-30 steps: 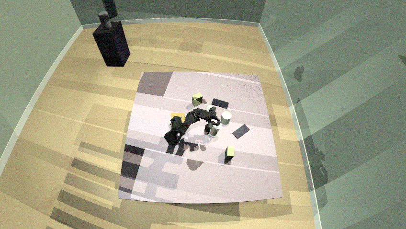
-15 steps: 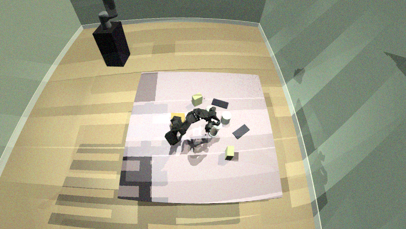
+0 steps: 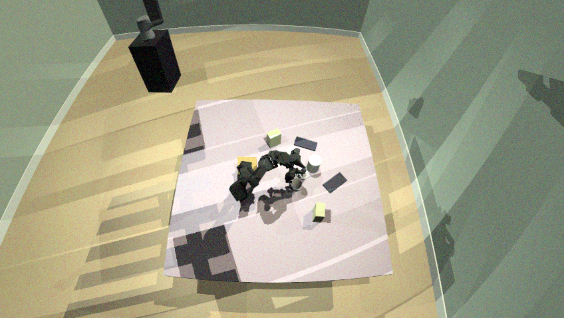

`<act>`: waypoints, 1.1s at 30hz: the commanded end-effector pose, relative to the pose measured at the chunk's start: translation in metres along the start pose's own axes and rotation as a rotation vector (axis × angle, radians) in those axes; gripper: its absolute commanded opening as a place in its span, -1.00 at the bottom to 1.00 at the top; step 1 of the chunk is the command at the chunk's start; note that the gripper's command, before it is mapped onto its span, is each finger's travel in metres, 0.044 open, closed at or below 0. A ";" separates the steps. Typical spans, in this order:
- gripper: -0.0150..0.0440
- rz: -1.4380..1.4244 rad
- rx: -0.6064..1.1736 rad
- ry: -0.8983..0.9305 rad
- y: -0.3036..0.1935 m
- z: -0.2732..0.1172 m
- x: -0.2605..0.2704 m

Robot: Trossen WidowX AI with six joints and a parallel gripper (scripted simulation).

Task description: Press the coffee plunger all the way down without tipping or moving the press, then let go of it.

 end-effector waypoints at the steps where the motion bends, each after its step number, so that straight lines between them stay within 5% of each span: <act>1: -0.08 0.000 0.000 0.000 0.000 0.000 0.000; 8: -0.08 0.000 0.000 0.000 0.000 0.000 0.000; 20: 0.98 0.000 0.000 0.000 0.000 0.000 0.000; 33: 1.00 -0.006 0.026 0.014 0.038 -0.033 0.007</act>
Point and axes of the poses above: the point midway between the two fingers, 35 mm back from their tips, its own z axis out along the fingers, its own x axis across the jaws, y = z × x, the point moved 1 cm from there along -z, back along the fingers, and after that the axes turned 7 degrees about z, right-handed, at the moved point
